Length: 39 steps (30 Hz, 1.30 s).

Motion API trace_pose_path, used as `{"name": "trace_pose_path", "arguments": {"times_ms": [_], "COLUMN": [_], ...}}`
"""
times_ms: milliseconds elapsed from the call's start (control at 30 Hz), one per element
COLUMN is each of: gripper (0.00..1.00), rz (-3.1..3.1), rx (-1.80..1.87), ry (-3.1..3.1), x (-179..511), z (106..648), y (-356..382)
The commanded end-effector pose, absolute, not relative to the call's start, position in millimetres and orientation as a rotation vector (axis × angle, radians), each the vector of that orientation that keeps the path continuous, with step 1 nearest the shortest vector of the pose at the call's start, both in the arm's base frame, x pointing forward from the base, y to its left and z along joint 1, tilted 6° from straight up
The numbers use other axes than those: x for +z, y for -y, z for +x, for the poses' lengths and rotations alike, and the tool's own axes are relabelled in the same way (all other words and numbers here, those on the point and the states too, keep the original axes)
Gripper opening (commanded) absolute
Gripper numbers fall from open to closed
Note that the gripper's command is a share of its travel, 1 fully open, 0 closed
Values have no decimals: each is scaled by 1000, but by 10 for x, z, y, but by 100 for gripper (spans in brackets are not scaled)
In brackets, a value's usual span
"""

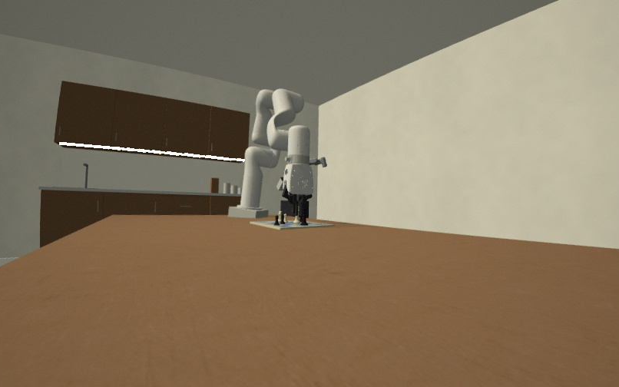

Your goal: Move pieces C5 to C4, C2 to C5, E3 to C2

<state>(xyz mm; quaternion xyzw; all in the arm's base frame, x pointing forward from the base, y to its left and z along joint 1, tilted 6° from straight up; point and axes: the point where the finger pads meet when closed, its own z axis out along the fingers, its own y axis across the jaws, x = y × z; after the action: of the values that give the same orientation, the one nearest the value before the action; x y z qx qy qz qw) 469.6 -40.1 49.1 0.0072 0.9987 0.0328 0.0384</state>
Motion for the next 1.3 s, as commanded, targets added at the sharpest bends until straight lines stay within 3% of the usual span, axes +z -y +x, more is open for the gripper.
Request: {"name": "trace_pose_path", "arguments": {"times_ms": [0,1267], "gripper": [0,0], "rz": [22,22], "rx": [100,100], "ry": [-3059,-3059], "x": [507,469], "z": [4710,4713], "y": [404,401]}}
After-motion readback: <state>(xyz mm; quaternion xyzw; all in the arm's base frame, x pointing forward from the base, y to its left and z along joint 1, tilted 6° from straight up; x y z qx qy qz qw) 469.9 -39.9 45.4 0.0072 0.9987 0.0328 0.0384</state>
